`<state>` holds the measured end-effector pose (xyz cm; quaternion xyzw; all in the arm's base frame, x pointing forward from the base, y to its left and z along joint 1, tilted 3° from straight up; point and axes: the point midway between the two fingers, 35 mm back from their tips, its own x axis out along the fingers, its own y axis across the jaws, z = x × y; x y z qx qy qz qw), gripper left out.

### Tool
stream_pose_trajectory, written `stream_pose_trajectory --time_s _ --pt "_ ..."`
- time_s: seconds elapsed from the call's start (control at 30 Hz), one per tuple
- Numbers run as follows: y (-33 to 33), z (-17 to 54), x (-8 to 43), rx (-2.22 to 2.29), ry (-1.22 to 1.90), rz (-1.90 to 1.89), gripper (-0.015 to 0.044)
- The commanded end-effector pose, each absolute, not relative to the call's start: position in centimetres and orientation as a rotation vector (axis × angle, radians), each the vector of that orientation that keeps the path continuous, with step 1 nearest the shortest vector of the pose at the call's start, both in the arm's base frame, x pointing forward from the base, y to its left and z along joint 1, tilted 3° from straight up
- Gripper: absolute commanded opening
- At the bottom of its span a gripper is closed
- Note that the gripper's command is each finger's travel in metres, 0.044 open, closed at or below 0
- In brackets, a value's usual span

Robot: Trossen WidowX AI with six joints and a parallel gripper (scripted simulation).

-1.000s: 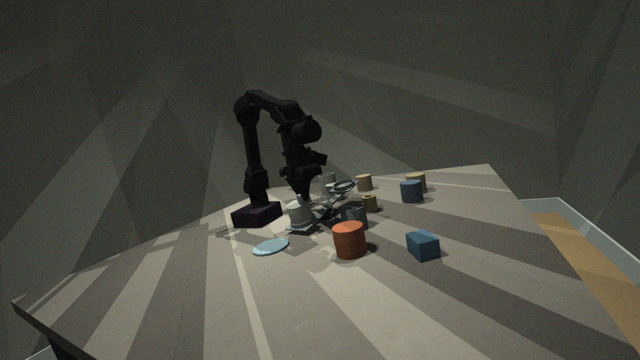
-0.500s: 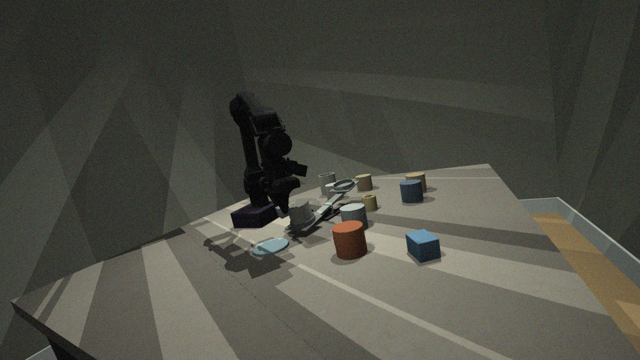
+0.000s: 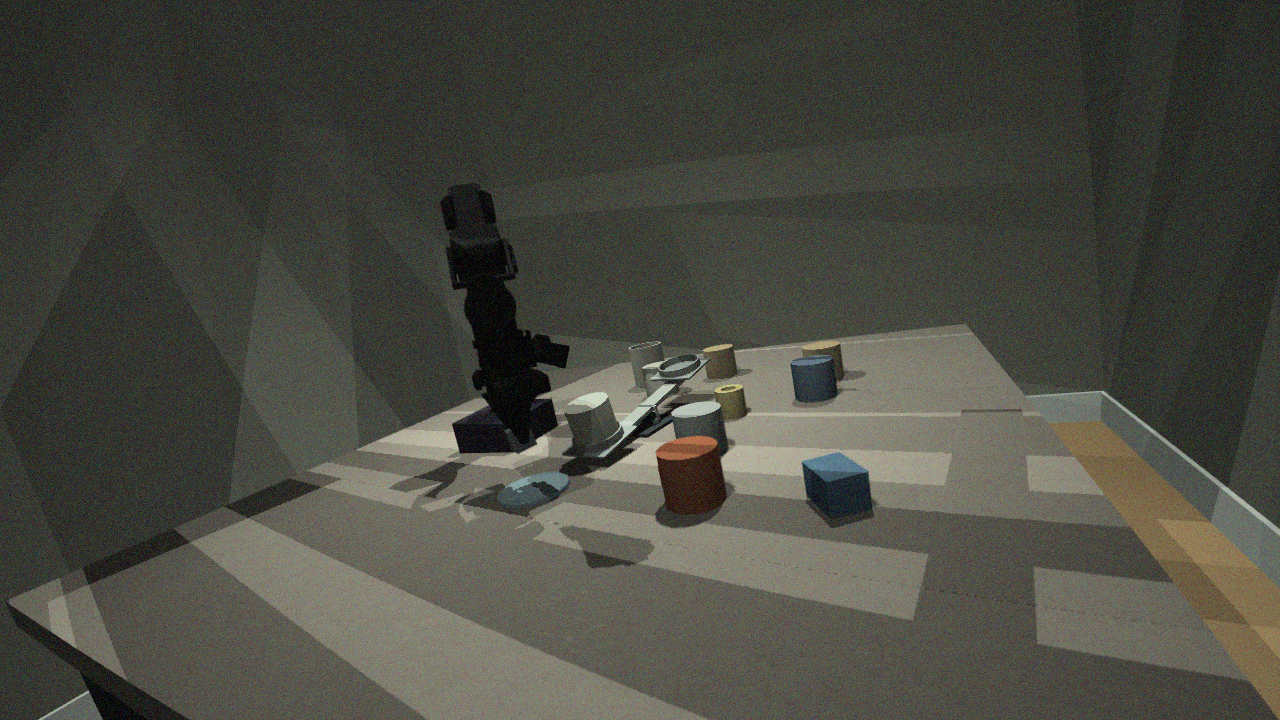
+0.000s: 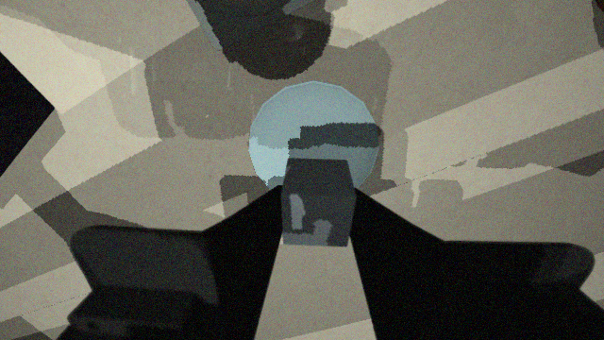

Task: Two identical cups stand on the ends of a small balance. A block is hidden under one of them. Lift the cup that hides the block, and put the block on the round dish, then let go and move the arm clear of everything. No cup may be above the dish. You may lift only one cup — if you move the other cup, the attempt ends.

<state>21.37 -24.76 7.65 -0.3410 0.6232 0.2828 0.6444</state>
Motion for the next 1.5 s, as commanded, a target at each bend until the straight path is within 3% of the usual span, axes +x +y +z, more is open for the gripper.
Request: stream_pose_trajectory --time_s 0.0,0.87,1.4,1.47 --pt "-24.8 7.0 21.3 -0.779 1.411 0.653 0.0" --pt "-25.0 1.4 21.7 -0.778 1.411 0.653 0.0" --pt "-25.1 2.1 21.6 -0.779 1.416 0.648 0.042" --pt "-25.1 3.9 21.6 -0.779 1.414 0.65 0.044"
